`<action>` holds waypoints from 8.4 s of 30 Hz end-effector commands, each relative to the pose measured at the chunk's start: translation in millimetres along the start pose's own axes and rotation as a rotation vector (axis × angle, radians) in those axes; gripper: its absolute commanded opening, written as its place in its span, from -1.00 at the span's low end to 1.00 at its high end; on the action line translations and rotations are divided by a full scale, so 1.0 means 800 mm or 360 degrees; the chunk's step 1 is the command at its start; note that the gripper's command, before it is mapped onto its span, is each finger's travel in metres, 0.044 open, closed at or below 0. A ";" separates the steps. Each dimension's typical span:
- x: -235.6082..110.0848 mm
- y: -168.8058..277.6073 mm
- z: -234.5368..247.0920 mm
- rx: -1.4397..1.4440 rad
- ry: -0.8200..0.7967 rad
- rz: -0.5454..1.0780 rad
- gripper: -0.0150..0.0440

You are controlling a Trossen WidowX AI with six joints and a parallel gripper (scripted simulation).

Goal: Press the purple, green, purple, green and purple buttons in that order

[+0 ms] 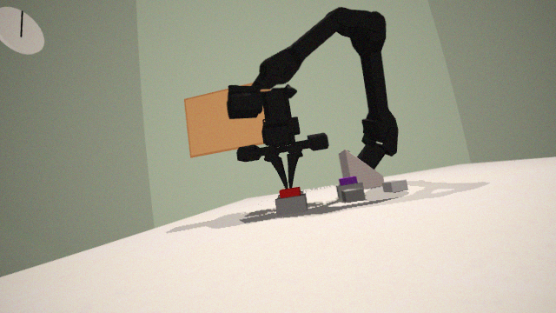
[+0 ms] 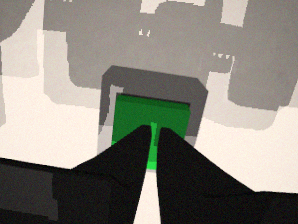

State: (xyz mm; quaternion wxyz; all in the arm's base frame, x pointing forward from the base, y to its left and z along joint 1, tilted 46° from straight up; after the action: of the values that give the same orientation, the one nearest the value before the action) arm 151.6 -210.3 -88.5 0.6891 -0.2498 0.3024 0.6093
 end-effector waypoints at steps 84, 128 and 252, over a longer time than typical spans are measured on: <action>0.005 0.005 0.150 0.0015 -0.0031 0.0006 -0.42; -0.117 0.001 0.011 0.0016 -0.0014 0.0006 -0.42; -0.008 0.004 0.150 0.0015 -0.0030 0.0006 -0.42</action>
State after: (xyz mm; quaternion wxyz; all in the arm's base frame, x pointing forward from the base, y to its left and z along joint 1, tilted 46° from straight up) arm 163.0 -134.4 3.2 0.6899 -0.2490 0.3001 0.6100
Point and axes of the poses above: the point midway between the two fingers, 35 mm back from their tips, its own x axis out along the fingers, its own z axis across the jaws, y = z × x, the point moved 6 cm from there along -x, back along the fingers
